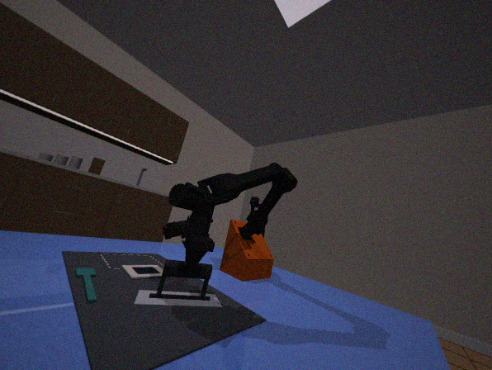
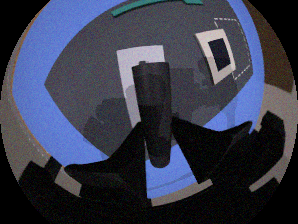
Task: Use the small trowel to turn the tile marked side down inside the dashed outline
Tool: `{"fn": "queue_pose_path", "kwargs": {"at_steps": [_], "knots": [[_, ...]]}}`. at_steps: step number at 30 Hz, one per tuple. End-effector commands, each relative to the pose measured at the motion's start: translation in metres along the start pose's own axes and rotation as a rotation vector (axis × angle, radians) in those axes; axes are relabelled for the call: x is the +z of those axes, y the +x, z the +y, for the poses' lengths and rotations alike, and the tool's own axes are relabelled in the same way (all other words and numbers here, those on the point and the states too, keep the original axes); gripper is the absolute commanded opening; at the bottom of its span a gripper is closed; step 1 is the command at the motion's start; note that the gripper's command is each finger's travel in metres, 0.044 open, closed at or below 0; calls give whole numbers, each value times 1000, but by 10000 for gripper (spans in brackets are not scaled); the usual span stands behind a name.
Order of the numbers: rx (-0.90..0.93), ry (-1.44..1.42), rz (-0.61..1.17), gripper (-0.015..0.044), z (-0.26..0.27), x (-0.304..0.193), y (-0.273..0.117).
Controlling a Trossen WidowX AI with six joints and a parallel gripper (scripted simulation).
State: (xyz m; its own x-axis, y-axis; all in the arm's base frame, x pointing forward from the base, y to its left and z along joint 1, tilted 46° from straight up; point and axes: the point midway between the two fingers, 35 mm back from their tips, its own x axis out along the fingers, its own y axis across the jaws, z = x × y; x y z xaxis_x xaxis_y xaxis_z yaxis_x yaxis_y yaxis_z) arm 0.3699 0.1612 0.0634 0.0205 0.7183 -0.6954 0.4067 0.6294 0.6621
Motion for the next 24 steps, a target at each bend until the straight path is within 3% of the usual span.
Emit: {"fn": "queue_pose_path", "kwargs": {"at_steps": [1,12,24], "knots": [[1,3,3,130,0,-1,1],[1,-17,3,130,0,-1,1],[1,-372,3,130,0,-1,1]]}}
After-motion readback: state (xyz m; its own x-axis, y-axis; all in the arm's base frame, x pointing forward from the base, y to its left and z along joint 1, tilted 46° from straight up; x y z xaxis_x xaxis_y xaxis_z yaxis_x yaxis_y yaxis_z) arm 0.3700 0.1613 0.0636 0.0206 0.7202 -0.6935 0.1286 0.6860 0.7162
